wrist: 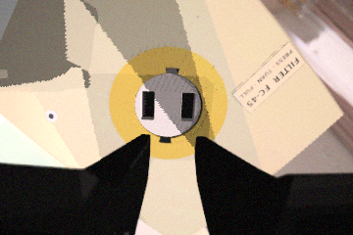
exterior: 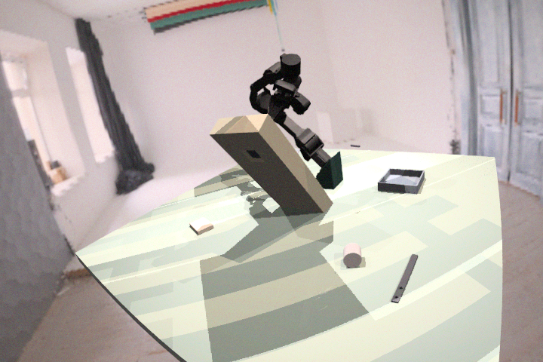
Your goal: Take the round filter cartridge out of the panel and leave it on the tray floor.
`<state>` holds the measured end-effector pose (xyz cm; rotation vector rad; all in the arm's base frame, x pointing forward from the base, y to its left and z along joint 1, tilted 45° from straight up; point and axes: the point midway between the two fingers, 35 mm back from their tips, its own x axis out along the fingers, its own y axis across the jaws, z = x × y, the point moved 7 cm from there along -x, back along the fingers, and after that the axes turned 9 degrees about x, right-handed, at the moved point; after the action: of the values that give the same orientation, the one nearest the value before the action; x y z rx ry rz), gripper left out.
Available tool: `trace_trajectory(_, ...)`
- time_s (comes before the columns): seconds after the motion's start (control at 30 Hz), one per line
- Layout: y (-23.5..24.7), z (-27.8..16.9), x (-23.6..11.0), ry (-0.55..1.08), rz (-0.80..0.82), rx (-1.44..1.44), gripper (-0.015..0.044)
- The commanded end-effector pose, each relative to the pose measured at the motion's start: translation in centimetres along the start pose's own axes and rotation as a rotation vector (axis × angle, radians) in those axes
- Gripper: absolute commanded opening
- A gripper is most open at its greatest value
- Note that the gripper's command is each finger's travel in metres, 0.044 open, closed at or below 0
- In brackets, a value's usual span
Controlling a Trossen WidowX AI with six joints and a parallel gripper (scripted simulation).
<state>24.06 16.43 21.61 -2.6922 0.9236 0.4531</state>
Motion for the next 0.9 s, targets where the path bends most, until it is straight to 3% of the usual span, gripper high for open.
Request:
trace_trajectory(0.0,0.1,0.2,0.7,-0.005,0.004,-0.006,0.0104)
trace_trajectory(0.87,0.2,-0.1,4.9,0.003,0.0,-0.005,0.0104)
